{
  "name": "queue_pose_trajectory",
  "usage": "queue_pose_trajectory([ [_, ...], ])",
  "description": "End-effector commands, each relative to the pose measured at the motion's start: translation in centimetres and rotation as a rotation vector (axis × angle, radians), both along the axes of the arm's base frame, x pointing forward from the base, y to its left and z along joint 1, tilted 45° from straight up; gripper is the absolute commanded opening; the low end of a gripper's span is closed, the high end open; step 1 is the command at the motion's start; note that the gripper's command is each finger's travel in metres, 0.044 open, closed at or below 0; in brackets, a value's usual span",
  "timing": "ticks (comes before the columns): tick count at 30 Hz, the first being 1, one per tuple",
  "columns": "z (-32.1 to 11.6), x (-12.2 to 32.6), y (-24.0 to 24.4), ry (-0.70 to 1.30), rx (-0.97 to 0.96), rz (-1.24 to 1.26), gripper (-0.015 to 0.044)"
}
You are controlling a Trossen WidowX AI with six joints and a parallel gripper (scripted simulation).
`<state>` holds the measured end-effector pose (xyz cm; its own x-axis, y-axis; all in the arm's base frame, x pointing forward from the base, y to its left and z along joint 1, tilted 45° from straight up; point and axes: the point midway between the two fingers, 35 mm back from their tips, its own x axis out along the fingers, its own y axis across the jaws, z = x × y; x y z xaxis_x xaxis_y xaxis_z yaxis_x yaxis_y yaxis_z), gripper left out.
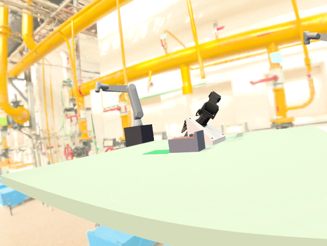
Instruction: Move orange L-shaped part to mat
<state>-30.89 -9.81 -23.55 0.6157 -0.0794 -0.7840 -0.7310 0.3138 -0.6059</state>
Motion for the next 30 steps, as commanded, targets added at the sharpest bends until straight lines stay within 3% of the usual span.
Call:
queue_pose_trajectory([
  [1,0.1,0.1,-0.3,0.001,-0.007,0.015,0.0374],
  [9,5.5,3.7,-10.0,0.031,-0.268,0.533,0.0180],
  [19,14.2,17.5,-21.0,-0.053,-0.742,1.379,0.0180],
  [25,19.1,28.0,-22.7,-0.186,-1.040,1.858,0.0180],
  [30,22.9,36.6,-21.0,-0.356,-1.327,2.226,0.0180],
])
